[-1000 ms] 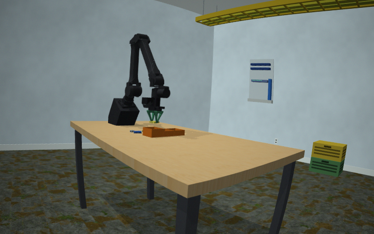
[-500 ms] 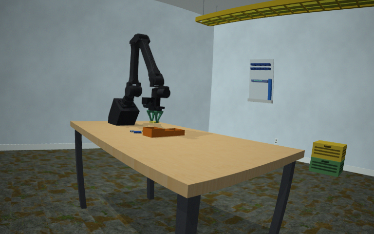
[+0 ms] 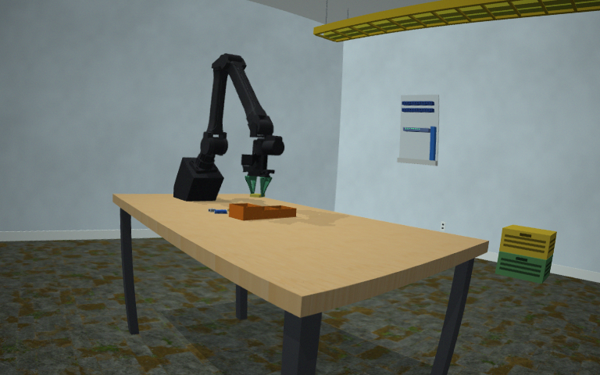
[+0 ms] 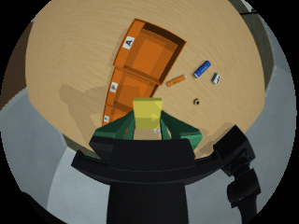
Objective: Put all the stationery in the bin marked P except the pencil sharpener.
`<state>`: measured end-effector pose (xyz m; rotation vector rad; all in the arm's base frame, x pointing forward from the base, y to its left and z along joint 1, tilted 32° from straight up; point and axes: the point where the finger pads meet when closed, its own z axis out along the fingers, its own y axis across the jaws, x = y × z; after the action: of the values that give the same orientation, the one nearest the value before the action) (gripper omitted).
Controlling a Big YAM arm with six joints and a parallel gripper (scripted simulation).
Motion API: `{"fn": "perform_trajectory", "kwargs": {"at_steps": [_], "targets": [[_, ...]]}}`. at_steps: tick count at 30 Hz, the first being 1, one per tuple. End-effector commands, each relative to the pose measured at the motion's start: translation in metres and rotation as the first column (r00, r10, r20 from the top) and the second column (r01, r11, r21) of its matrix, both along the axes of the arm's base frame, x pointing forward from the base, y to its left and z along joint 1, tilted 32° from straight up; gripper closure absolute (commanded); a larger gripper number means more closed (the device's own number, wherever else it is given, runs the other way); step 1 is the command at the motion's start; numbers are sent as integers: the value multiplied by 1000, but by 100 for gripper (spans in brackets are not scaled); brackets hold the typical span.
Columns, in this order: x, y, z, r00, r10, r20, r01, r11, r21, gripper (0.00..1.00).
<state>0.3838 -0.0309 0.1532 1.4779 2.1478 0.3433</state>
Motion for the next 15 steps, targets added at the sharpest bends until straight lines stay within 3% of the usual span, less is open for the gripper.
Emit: {"fn": "perform_trajectory", "kwargs": {"at_steps": [1, 6, 7, 9, 10, 12, 13, 15], "targets": [[25, 3, 23, 991, 134, -5, -134, 988, -82, 66], [38, 2, 32, 982, 190, -15, -190, 974, -121, 66], [24, 3, 11, 971, 236, -37, -239, 960, -146, 66], [28, 3, 22, 961, 272, -39, -275, 946, -174, 66], [38, 2, 38, 956, 290, -38, -292, 938, -190, 66], [38, 2, 39, 945, 322, -59, -327, 921, -213, 66], [31, 1, 26, 938, 339, -74, -347, 911, -222, 66], [29, 0, 22, 924, 372, -91, -383, 891, -244, 66]]}}
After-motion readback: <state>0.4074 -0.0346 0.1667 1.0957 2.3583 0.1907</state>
